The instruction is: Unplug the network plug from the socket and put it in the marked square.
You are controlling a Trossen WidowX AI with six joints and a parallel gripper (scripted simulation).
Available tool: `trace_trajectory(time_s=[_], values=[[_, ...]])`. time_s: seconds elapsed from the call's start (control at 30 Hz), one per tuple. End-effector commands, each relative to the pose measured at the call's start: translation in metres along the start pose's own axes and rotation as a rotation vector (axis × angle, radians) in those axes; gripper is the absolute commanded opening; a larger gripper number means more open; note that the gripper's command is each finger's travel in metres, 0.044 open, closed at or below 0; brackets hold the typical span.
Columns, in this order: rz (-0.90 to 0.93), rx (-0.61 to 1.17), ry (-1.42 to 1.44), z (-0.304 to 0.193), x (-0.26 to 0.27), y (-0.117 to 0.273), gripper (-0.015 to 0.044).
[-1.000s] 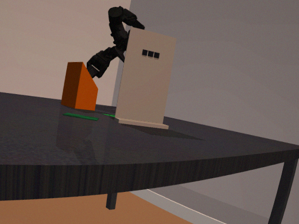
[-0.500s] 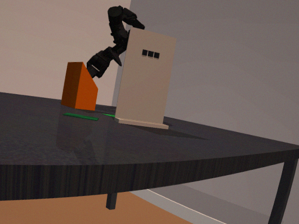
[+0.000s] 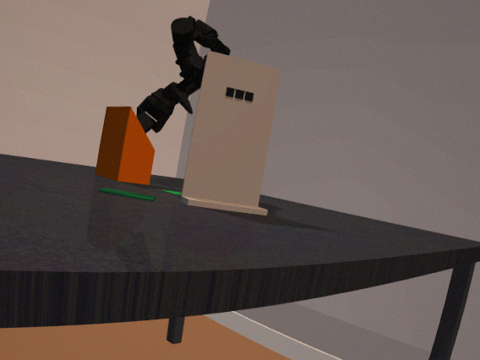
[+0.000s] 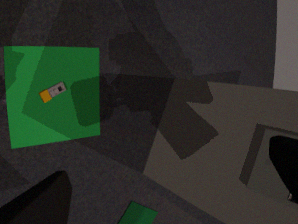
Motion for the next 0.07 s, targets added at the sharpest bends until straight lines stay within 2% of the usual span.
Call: trace_trajectory(time_s=[0.0, 0.03], values=[[-0.002, -0.003, 0.002, 0.0003, -0.0004, 0.0001, 0.0440], [-0.002, -0.003, 0.002, 0.0003, -0.0004, 0.0001, 0.0440]])
Point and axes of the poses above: the point midway between the two fingers, 35 mm back from their tips, its own y axis back along the fingers, its own x axis across the jaws, z = x × y, the point moved 2 cm from there along y, back along the fingers, and after that the axes turned 12 degrees about -y, right-handed, at the moved point
